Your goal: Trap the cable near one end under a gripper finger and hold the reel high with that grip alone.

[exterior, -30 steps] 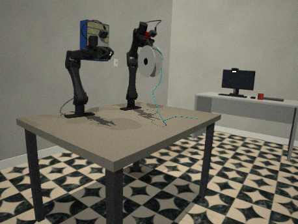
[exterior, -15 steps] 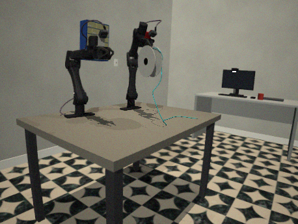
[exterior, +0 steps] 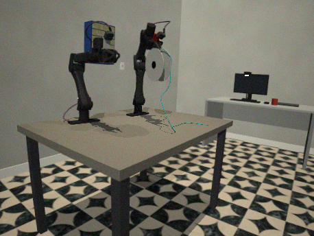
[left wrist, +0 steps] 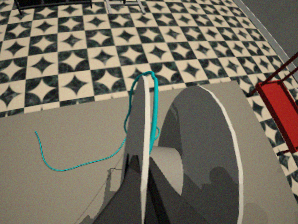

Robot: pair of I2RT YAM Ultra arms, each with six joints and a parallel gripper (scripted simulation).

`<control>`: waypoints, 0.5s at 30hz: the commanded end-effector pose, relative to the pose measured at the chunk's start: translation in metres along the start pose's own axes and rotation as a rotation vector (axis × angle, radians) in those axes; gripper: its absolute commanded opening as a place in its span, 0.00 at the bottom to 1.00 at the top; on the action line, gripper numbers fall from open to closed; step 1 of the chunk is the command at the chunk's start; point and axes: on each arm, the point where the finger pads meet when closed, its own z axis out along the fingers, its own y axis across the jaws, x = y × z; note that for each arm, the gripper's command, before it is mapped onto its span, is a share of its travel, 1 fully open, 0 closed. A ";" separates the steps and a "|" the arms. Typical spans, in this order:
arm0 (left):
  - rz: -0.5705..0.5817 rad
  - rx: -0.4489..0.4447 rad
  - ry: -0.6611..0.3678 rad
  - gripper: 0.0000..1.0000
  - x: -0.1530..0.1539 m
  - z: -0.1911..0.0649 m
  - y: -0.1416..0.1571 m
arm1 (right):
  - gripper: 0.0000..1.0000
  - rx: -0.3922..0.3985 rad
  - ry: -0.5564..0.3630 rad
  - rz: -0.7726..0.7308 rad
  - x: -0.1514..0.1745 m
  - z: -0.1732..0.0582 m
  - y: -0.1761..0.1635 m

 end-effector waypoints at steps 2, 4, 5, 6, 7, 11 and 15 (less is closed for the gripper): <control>-0.024 0.005 -0.080 0.00 -0.021 -0.011 -0.001 | 0.30 0.014 -0.014 -0.007 -0.004 -0.006 -0.005; -0.021 0.003 -0.069 0.00 -0.019 -0.010 -0.001 | 0.30 0.014 -0.014 -0.007 -0.004 -0.006 -0.005; -0.021 0.003 -0.066 0.00 -0.019 -0.011 -0.001 | 0.30 0.014 -0.014 -0.007 -0.004 -0.006 -0.005; -0.020 0.003 -0.065 0.00 -0.020 -0.011 -0.001 | 0.30 0.014 -0.014 -0.007 -0.004 -0.006 -0.005; -0.020 0.003 -0.064 0.00 -0.020 -0.012 -0.001 | 0.30 0.014 -0.014 -0.007 -0.004 -0.006 -0.005; -0.019 0.002 -0.060 0.00 -0.021 -0.013 -0.001 | 0.30 0.014 -0.014 -0.007 -0.004 -0.006 -0.005; -0.018 0.002 -0.057 0.00 -0.022 -0.014 -0.001 | 0.30 0.014 -0.014 -0.007 -0.004 -0.006 -0.005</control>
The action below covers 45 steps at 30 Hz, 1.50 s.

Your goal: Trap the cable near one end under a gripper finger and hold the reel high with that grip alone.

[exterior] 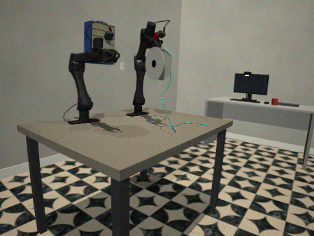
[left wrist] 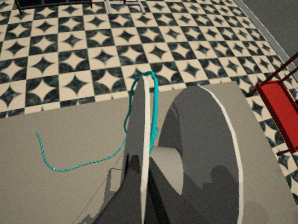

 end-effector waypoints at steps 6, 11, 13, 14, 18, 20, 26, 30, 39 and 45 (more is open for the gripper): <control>-0.021 0.004 -0.068 0.00 -0.018 -0.012 -0.001 | 0.30 0.014 -0.014 -0.007 -0.004 -0.006 -0.005; -0.024 0.006 -0.082 0.00 -0.022 -0.012 -0.002 | 0.30 0.014 -0.014 -0.007 -0.004 -0.006 -0.005; -0.024 0.005 -0.080 0.00 -0.022 -0.011 -0.002 | 0.30 0.014 -0.014 -0.007 -0.004 -0.006 -0.005; -0.024 0.005 -0.080 0.00 -0.022 -0.011 -0.002 | 0.30 0.014 -0.014 -0.007 -0.004 -0.006 -0.005; -0.026 0.007 -0.088 0.00 -0.023 -0.014 -0.001 | 0.30 0.014 -0.014 -0.007 -0.004 -0.006 -0.005; -0.025 0.006 -0.087 0.00 -0.022 -0.014 -0.001 | 0.30 0.014 -0.014 -0.007 -0.004 -0.006 -0.005; -0.026 0.007 -0.091 0.00 -0.023 -0.015 -0.001 | 0.30 0.014 -0.014 -0.007 -0.004 -0.006 -0.005; -0.027 0.007 -0.092 0.00 -0.024 -0.015 -0.001 | 0.30 0.014 -0.014 -0.007 -0.004 -0.006 -0.005; -0.027 0.007 -0.093 0.00 -0.024 -0.015 -0.001 | 0.30 0.014 -0.014 -0.007 -0.004 -0.006 -0.005; -0.027 0.007 -0.093 0.00 -0.024 -0.015 -0.001 | 0.30 0.014 -0.014 -0.007 -0.004 -0.006 -0.005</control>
